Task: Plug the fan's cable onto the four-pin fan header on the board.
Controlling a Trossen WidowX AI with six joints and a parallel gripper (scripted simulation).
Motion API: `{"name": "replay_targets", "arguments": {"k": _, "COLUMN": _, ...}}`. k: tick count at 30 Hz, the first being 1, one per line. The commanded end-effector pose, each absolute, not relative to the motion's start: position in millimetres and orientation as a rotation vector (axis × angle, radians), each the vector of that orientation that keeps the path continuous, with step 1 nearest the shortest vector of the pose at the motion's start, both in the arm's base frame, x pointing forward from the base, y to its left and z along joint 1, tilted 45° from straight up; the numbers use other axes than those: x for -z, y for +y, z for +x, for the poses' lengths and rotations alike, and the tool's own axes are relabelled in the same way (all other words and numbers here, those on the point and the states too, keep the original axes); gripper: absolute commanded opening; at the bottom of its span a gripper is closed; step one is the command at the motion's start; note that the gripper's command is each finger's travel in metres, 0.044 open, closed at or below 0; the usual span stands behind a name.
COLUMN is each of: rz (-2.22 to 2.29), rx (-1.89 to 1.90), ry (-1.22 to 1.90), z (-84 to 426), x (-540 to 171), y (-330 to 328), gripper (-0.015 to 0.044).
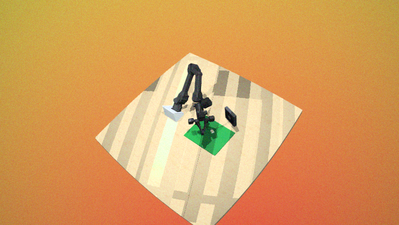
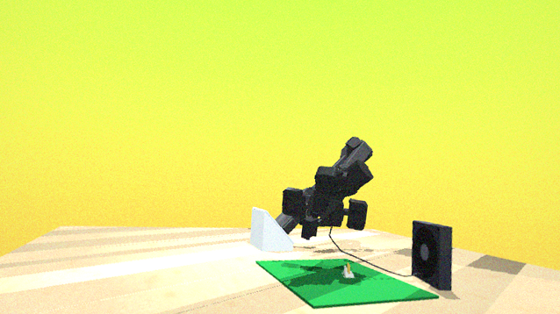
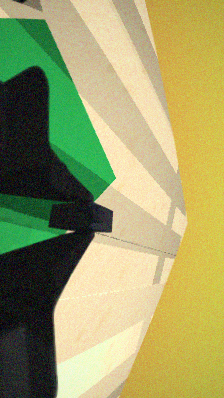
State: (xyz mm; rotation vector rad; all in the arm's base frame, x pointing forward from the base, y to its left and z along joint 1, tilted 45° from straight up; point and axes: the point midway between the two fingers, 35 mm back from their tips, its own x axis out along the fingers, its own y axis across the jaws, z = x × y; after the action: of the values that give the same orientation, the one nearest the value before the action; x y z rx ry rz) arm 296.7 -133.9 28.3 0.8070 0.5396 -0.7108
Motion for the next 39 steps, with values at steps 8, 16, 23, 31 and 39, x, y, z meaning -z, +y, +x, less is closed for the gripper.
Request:
{"name": "replay_targets", "arguments": {"k": 8, "rz": 0.836, "rx": 0.726, "ry": 0.404, "z": 286.2, "x": -37.5, "y": -128.9, "gripper": 0.0000}}
{"name": "replay_targets", "arguments": {"k": 16, "rz": 0.857, "rx": 0.727, "ry": 0.324, "z": 280.2, "x": -43.9, "y": -126.2, "gripper": 0.0000}}
{"name": "replay_targets", "arguments": {"k": 23, "rz": 0.841, "rx": 0.757, "ry": 0.255, "z": 280.0, "x": -43.5, "y": -125.4, "gripper": 0.0000}}
{"name": "replay_targets", "arguments": {"k": 31, "rz": 0.833, "rx": 0.777, "ry": 0.202, "z": 279.0, "x": -44.8, "y": -124.9, "gripper": 0.0000}}
{"name": "replay_targets", "arguments": {"k": 39, "rz": 0.834, "rx": 0.763, "ry": 0.221, "z": 280.3, "x": -48.8, "y": -128.0, "gripper": 0.0000}}
